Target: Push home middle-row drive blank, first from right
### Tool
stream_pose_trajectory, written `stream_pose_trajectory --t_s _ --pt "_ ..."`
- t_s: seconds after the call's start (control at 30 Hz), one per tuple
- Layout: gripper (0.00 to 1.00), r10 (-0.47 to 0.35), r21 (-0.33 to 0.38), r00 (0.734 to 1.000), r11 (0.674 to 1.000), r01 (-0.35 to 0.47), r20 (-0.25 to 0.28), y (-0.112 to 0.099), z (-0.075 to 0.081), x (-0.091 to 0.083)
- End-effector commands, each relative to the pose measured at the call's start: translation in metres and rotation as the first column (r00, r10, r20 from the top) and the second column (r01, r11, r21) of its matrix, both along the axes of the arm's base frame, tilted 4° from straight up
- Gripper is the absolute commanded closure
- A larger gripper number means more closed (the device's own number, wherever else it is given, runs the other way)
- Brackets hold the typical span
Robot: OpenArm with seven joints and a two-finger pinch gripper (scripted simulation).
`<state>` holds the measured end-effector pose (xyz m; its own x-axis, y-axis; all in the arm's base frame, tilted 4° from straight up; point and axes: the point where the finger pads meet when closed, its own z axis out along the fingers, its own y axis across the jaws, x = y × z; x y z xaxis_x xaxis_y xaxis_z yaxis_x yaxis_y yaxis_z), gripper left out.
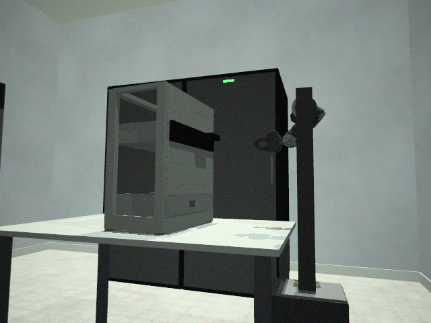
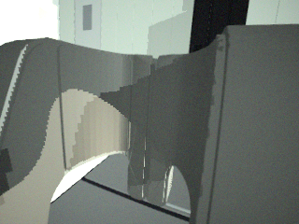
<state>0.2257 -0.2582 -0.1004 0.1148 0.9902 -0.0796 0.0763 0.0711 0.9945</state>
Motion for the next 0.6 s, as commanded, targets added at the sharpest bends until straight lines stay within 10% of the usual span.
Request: stream_pose_trajectory --t_s 0.0,0.57 --pt "1.0 0.007 0.005 0.999 1.0 -0.007 0.035 0.002 0.006 -0.003" --pt "1.0 0.007 0.005 0.999 1.0 -0.007 0.034 0.002 0.005 -0.015"
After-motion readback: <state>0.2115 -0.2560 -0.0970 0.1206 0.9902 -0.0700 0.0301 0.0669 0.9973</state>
